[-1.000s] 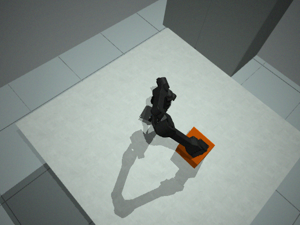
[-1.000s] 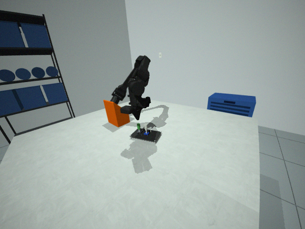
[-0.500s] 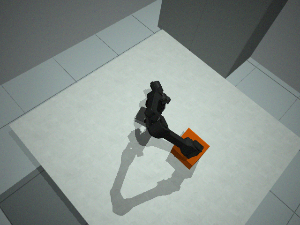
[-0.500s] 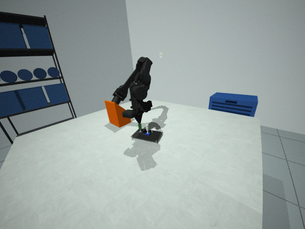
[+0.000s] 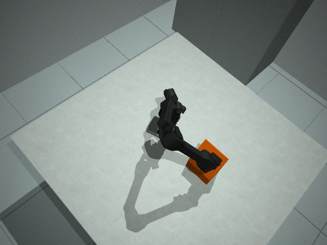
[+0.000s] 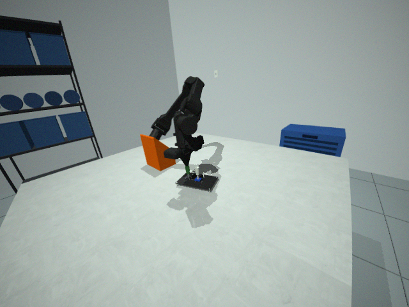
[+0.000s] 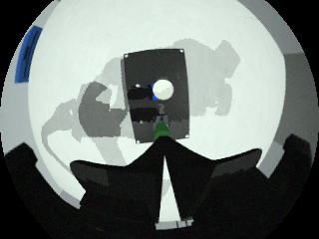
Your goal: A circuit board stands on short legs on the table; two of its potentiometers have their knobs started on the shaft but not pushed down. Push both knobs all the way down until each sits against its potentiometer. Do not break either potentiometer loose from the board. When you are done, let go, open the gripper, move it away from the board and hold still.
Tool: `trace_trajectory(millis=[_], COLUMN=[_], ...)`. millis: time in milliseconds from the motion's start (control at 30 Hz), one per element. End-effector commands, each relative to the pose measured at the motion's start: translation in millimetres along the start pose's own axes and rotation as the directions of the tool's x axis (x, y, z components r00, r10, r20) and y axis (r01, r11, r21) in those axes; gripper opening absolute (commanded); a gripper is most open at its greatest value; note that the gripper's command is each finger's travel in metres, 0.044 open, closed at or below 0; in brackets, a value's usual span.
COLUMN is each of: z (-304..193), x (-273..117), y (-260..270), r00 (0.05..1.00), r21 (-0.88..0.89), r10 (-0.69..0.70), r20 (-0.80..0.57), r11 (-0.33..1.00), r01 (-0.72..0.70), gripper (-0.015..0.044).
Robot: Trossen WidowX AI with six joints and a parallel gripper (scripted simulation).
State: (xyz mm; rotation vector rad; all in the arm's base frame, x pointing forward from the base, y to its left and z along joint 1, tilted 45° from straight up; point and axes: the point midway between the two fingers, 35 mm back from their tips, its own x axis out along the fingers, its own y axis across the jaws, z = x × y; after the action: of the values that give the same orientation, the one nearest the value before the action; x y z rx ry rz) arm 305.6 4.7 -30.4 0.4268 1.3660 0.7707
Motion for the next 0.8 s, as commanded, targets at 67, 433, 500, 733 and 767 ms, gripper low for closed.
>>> trace_trajectory(millis=[67,433,500,733,767], z=[0.0,0.0,0.0,0.0,0.0], x=[1.9,4.9,4.2,3.6,3.6], y=[0.4,0.4,0.4,0.4,0.4], r00=[1.0,1.0,1.0,1.0,1.0], r21=[0.003,0.003,0.003,0.003,0.003], r10=[0.003,0.003,0.003,0.003,0.003], r20=[0.002,0.002,0.002,0.002,0.002], r11=[1.0,1.0,1.0,1.0,1.0], r01=[-0.003,-0.003,-0.003,-0.003,-0.003], gripper=[0.0,0.0,0.0,0.0,0.0])
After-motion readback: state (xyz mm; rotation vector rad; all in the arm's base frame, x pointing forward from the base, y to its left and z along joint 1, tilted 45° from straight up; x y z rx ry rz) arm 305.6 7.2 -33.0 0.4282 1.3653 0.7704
